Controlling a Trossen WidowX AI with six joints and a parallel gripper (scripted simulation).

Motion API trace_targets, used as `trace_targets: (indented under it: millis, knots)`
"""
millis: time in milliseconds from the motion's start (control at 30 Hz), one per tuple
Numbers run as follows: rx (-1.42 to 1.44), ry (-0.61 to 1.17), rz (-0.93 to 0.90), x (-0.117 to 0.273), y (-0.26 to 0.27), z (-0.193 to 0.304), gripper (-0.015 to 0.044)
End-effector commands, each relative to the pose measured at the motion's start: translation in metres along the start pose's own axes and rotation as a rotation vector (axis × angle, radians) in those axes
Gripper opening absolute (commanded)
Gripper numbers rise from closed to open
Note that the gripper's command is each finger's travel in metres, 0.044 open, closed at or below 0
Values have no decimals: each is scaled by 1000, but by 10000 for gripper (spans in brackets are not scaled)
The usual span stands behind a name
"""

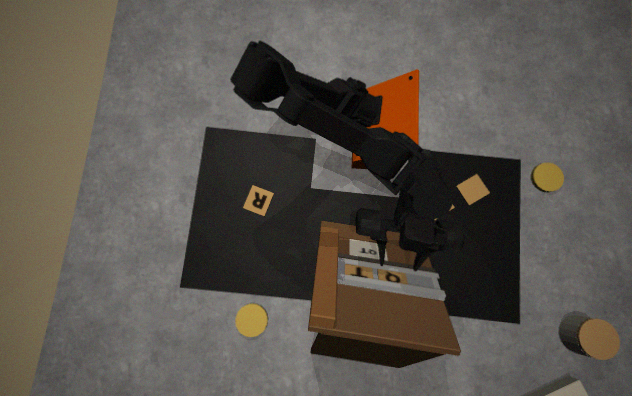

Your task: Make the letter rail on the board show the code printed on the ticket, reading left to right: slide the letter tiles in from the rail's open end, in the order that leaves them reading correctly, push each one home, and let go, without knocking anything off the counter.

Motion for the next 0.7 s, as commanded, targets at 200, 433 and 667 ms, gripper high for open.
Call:
trace_targets:
  millis: [200, 433, 667]
  knots:
    - [-8, -1, 3, 8, 0, 0, 295]
    - [-8, -1, 2, 12, 1, 1, 295]
    - [-8, -1, 2, 16, 0, 0, 295]
Point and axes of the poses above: the point midway between the two fingers, 35 mm back from their tips, its own x axis back along the fingers, its own y axis across the jaws, z = x × y, the point moved 7 cm from there along x, back along the fingers, and after that the axes turned 14 degrees about -x, right-handed, at the moved point
